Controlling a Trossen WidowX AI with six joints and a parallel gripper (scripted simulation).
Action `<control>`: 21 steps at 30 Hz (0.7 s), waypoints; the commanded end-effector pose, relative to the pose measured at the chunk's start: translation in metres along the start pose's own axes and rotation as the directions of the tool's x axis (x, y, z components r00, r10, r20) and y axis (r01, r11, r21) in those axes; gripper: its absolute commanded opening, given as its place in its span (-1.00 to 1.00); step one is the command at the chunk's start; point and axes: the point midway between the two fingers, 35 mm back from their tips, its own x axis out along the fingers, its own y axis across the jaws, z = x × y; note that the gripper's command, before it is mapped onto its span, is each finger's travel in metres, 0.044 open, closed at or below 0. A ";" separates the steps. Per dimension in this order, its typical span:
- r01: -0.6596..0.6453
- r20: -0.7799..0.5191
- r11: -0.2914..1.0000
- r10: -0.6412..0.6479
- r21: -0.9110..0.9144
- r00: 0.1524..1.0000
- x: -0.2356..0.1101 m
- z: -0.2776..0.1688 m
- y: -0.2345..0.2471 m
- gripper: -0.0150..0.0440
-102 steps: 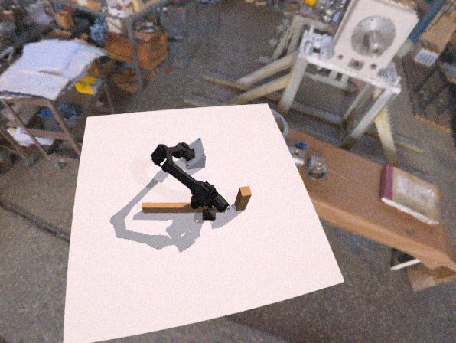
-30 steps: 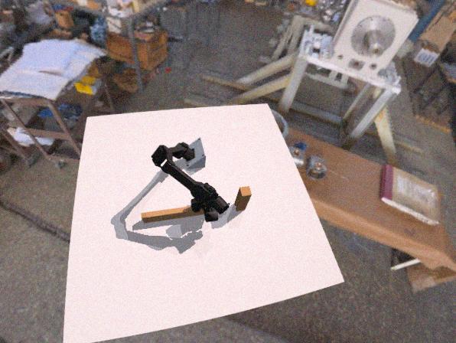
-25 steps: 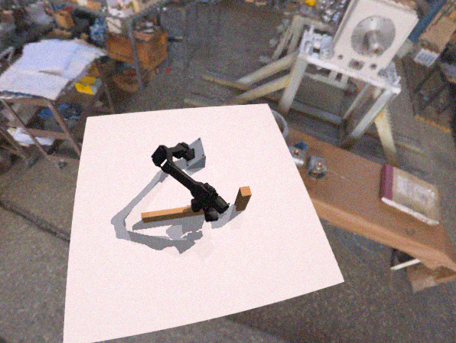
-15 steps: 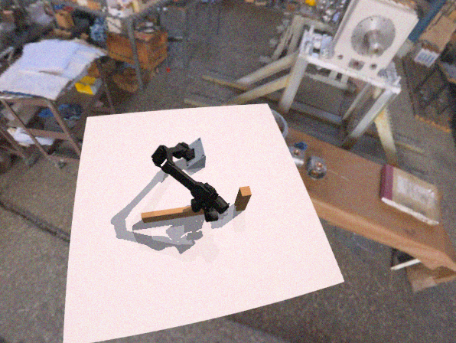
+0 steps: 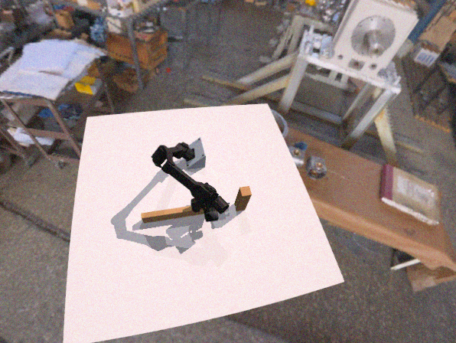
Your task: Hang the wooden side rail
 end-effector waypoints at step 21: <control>-0.013 0.002 1.000 0.013 -0.001 1.000 -0.008 -0.001 0.001 -0.49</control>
